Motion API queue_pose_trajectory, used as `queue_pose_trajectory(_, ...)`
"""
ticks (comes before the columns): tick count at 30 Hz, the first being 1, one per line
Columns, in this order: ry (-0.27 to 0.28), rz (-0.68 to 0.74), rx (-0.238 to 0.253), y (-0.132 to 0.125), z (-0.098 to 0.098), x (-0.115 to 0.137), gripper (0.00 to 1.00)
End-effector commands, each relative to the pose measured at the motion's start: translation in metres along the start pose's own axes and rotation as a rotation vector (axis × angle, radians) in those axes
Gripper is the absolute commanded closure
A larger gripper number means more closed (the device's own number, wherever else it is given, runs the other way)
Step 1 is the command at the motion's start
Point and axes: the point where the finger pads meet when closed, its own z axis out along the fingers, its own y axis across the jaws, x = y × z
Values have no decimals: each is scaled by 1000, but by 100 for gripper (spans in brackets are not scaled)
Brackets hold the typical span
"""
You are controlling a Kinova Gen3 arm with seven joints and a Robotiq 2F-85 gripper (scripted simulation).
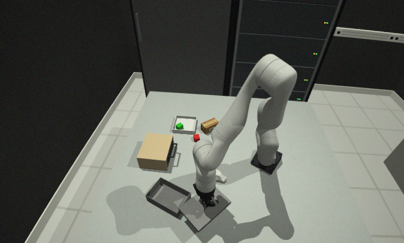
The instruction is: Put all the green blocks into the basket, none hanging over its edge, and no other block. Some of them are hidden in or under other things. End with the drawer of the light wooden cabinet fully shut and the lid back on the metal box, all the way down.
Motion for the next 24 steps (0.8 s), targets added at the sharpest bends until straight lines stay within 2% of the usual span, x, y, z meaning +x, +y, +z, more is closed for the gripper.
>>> queue_pose_trajectory(1, -16, -3, 6, -1, -16, -4, 90)
queue_pose_trajectory(12, -17, -3, 6, -1, -51, -3, 90)
queue_pose_trajectory(24, -15, -9, 4, 1, -60, -3, 90)
